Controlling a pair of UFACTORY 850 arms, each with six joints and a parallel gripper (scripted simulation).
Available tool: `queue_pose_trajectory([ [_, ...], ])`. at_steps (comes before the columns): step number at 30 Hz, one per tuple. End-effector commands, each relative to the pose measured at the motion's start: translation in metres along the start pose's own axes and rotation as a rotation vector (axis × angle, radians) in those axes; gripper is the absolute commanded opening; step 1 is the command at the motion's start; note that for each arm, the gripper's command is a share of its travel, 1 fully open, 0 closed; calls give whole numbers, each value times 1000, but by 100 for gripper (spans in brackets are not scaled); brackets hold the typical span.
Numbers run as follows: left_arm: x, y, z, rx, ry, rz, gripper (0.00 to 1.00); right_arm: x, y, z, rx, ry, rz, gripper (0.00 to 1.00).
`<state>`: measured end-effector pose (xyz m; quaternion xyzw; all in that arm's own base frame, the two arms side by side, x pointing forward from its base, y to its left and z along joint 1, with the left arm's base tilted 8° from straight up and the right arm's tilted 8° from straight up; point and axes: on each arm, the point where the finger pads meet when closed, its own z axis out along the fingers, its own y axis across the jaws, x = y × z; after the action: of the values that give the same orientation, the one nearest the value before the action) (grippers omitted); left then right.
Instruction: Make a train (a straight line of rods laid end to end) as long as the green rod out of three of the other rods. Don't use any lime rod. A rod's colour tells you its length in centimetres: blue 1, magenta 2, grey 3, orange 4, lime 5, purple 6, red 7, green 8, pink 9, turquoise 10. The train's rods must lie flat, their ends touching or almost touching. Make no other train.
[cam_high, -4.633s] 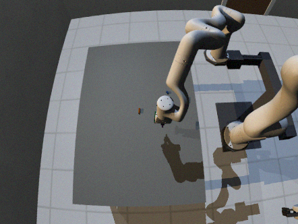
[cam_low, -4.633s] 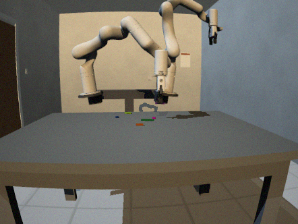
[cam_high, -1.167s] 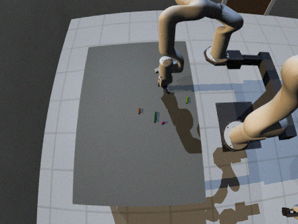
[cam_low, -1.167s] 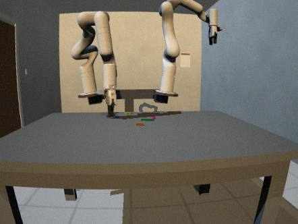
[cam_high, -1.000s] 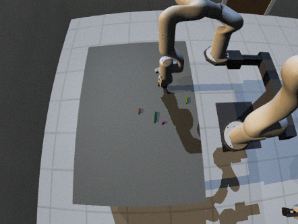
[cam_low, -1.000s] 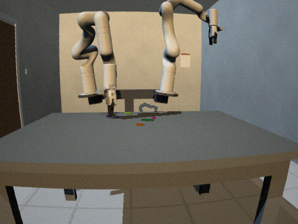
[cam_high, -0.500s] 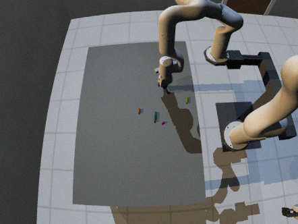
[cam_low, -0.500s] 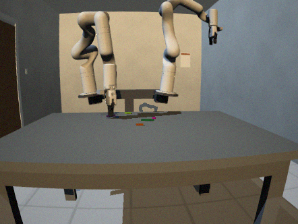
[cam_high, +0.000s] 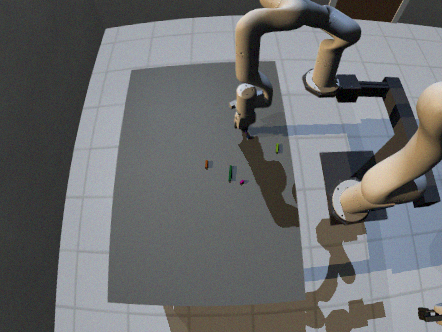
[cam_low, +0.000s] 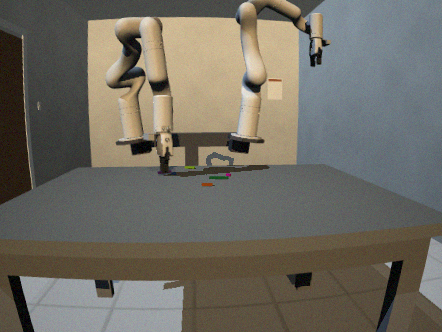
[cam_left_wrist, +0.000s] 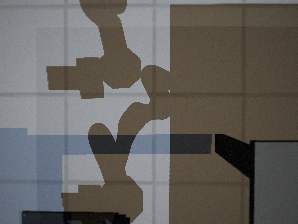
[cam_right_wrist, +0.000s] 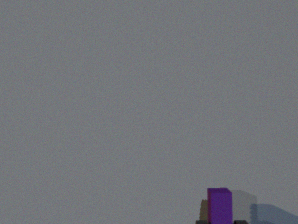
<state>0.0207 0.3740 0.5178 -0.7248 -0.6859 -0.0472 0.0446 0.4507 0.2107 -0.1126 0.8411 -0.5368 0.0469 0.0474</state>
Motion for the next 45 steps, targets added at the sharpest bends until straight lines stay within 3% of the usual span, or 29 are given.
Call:
queue_pose_trajectory([
  [1,0,0,-1,0,2,0,100,0,-1,2,2,0,0,6],
  [45,0,0,-1,0,2,0,100,0,-1,9,2,0,0,6],
])
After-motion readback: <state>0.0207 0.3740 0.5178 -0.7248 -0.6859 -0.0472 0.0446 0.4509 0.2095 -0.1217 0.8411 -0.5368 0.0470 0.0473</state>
